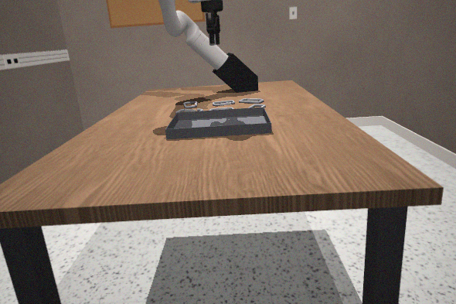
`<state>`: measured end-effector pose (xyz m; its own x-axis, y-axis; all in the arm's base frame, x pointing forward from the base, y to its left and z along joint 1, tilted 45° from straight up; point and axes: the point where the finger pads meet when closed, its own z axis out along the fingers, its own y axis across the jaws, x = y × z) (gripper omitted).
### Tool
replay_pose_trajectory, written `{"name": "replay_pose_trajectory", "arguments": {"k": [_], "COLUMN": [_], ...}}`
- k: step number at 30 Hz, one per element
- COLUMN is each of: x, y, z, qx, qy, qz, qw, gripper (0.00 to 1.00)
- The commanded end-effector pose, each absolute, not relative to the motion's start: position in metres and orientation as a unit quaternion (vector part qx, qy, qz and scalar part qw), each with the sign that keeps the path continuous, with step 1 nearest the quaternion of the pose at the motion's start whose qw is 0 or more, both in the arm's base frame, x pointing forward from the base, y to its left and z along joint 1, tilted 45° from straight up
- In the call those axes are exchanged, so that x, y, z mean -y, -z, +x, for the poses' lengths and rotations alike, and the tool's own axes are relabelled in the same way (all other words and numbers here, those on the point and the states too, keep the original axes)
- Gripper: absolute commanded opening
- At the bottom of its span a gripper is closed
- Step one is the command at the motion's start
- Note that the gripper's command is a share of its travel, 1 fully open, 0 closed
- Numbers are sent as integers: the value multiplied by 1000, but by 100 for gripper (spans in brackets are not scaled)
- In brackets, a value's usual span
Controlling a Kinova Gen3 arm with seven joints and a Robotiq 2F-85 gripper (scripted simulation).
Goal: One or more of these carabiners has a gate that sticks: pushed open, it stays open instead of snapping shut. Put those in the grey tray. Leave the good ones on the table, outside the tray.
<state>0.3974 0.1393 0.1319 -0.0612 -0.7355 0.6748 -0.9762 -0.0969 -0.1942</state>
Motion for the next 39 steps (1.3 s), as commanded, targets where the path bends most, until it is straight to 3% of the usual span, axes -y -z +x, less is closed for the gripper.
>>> {"name": "replay_pose_trajectory", "arguments": {"k": [1,15,16,32,33,39], "x": [-175,-175,-175,-175,-136,-136], "y": [-163,-163,-162,-162,-119,-119], "z": [382,382,382,382,397,397], "qx": [647,647,551,551,551,551], "qy": [-334,-334,-308,-308,-308,-308], "qz": [662,662,743,743,744,744], "qw": [179,179,221,221,221,221], "gripper": [100,100,100,100,100,100]}}
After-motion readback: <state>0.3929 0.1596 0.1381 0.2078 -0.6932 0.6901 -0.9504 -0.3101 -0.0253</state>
